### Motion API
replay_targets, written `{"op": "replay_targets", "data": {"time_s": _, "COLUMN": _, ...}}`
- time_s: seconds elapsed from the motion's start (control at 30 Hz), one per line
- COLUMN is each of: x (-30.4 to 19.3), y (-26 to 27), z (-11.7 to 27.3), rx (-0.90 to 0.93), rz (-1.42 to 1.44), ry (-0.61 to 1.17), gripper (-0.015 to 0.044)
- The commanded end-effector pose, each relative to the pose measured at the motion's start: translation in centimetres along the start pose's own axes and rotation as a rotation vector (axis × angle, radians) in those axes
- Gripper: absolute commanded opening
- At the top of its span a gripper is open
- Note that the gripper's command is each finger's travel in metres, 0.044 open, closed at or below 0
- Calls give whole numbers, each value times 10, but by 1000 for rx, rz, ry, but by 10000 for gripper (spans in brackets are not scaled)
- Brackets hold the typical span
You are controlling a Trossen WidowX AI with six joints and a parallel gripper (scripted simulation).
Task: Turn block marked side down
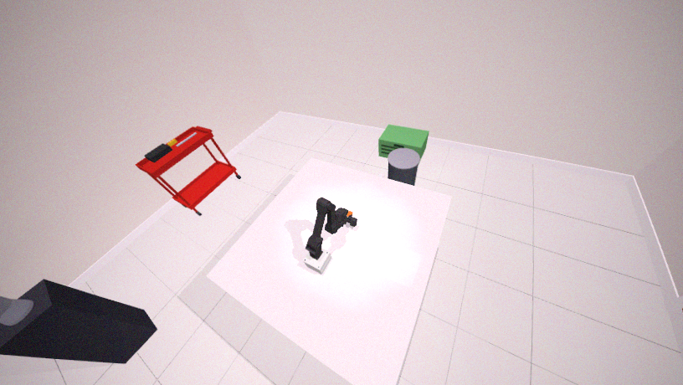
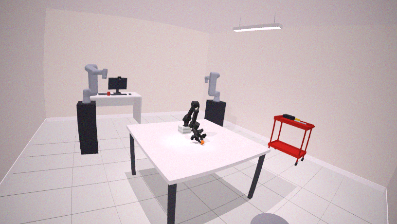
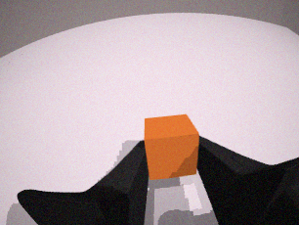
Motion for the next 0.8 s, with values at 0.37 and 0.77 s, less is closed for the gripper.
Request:
{"op": "replay_targets", "data": {"time_s": 0.37, "x": 0, "y": 0, "z": 0, "rx": 4, "rz": -4, "ry": -4, "gripper": 236}}
{"op": "replay_targets", "data": {"time_s": 0.77, "x": 0, "y": 0, "z": 0, "rx": 4, "rz": -4, "ry": -4, "gripper": 440}}
Point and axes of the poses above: the point midway between the two fingers, 35 mm back from their tips, its own z axis back along the fingers, its own y axis across the jaws, x = y × z, the point moved 10 cm from there along z, back along the fingers, and after that the axes turned 15 degrees about -z, right-handed, at the moved point
